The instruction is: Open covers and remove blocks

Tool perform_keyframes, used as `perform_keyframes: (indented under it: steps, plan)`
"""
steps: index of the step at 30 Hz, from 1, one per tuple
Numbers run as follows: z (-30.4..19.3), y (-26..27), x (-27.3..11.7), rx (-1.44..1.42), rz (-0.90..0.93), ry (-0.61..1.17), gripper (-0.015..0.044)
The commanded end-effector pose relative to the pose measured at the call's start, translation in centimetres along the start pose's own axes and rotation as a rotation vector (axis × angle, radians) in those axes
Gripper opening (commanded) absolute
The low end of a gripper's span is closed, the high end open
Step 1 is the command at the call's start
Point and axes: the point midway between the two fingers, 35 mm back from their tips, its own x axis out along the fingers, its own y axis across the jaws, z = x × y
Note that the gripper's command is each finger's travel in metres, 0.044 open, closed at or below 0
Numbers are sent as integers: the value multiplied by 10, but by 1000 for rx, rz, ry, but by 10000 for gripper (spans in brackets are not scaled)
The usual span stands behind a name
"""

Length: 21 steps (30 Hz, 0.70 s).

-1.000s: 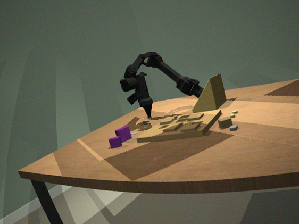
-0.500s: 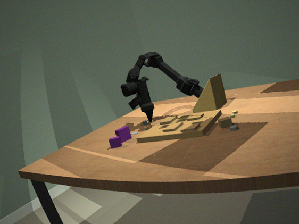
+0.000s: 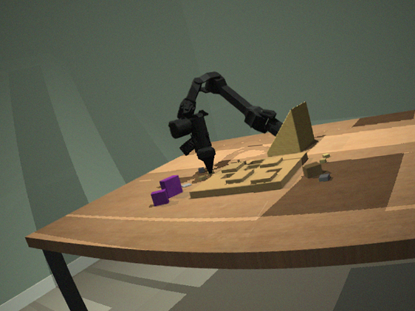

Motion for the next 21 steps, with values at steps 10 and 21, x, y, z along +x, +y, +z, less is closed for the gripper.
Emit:
perform_keyframes:
  steps: [10, 21]
  plan:
    - [0, 1, -5, 1, 1, 2, 440]
    - [1, 3, -39, 4, 5, 7, 440]
